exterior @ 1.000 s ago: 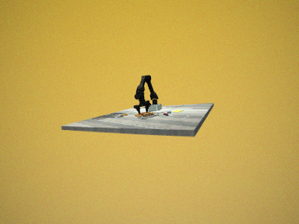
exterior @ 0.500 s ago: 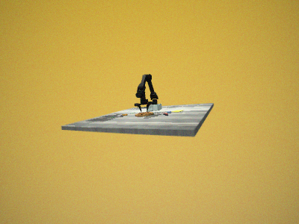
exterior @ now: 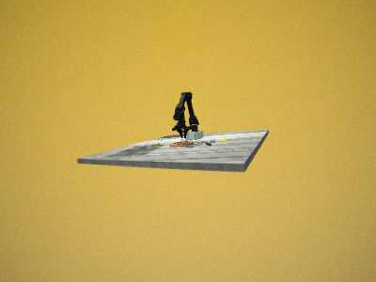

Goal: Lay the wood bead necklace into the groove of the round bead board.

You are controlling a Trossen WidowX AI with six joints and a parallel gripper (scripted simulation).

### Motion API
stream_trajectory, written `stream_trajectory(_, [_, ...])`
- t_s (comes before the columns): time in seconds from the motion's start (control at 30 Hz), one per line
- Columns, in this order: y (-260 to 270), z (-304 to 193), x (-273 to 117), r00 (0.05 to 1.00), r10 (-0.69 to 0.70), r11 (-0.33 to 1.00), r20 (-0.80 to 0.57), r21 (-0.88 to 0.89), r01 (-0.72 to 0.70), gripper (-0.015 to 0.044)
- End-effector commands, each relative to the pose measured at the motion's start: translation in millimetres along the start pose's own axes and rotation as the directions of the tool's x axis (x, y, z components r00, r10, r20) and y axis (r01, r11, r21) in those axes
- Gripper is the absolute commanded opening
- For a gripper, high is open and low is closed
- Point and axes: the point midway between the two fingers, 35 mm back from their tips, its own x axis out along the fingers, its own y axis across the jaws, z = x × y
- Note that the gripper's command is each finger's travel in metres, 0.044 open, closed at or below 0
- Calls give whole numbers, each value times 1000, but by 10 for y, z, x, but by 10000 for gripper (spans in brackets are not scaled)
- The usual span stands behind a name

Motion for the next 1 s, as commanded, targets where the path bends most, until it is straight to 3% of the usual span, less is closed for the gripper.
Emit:
stream_trajectory(0.0, [-45, -477, -33, 1000, -5, 697, -17, 716, 16, 120])
stream_trajectory(0.97, [-37, -444, 53, 1000, -1, 698, -6, 716, 5, 120])
